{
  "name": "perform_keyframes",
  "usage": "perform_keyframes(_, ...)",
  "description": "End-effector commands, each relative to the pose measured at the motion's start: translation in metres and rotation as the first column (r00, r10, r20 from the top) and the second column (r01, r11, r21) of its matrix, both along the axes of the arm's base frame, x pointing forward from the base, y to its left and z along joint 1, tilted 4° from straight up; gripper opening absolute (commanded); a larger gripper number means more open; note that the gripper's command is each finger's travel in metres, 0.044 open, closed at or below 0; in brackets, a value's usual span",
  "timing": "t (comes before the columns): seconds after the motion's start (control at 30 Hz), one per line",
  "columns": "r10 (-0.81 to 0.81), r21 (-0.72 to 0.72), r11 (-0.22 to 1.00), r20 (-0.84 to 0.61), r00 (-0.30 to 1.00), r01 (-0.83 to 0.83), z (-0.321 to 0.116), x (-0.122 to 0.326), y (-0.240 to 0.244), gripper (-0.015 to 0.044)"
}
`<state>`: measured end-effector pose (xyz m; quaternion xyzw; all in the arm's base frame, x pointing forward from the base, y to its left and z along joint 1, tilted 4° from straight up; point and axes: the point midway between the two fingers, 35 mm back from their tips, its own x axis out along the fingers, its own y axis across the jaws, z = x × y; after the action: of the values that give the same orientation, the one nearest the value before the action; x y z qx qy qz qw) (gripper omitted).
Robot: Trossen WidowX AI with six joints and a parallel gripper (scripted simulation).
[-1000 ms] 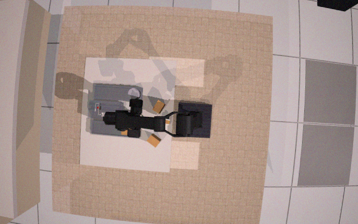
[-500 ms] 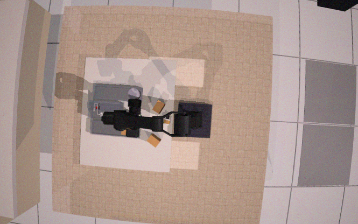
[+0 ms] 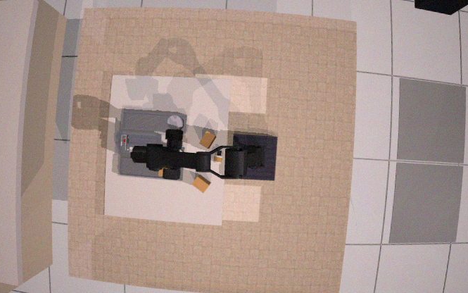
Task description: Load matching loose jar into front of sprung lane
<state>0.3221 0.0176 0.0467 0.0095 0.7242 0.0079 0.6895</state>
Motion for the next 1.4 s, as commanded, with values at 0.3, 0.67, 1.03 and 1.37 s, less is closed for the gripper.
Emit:
perform_keyframes(0.3, 0.003, -0.003, 1.0, 0.018, 1.0, -0.003, -0.001, 0.013, 0.0, 0.0)
perform_keyframes(0.67, 0.003, -0.003, 1.0, 0.018, 1.0, -0.003, -0.001, 0.018, 0.0, 0.0)
perform_keyframes(1.03, 0.003, -0.003, 1.0, 0.018, 1.0, -0.003, 0.001, 0.021, -0.001, 0.0)
perform_keyframes(1.37, 0.003, -0.003, 1.0, 0.018, 1.0, -0.003, 0.002, 0.021, -0.001, 0.0)
